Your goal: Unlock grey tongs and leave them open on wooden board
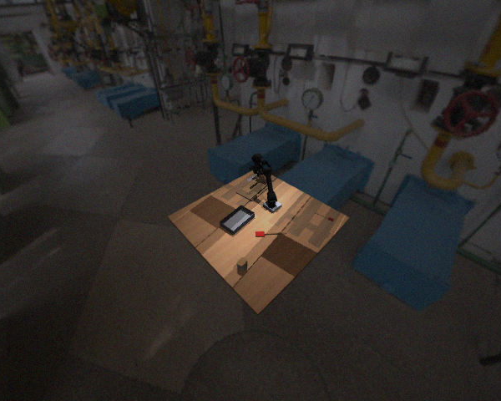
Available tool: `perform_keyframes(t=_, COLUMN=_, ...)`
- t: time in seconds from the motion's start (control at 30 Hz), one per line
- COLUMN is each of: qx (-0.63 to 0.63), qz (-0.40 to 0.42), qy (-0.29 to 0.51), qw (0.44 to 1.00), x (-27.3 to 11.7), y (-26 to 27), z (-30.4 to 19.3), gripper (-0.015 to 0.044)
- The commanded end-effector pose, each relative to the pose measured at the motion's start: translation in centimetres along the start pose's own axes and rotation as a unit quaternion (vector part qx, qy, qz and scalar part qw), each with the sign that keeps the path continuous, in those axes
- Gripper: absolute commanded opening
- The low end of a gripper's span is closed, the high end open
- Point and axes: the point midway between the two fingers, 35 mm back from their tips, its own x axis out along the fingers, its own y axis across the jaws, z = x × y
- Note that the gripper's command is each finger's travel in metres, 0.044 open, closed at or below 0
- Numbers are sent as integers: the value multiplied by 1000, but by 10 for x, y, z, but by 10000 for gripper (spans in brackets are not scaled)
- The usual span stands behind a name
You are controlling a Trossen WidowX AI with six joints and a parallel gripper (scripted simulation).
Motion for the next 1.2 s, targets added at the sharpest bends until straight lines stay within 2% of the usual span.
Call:
perform_keyframes(t=0.0, qx=-3, qz=2, qy=2, qw=1000, x=7, y=2, z=0, gripper=-150)
perform_keyframes(t=1.17, qx=-3, qz=2, qy=2, qw=1000, x=64, y=2, z=0, gripper=-150)
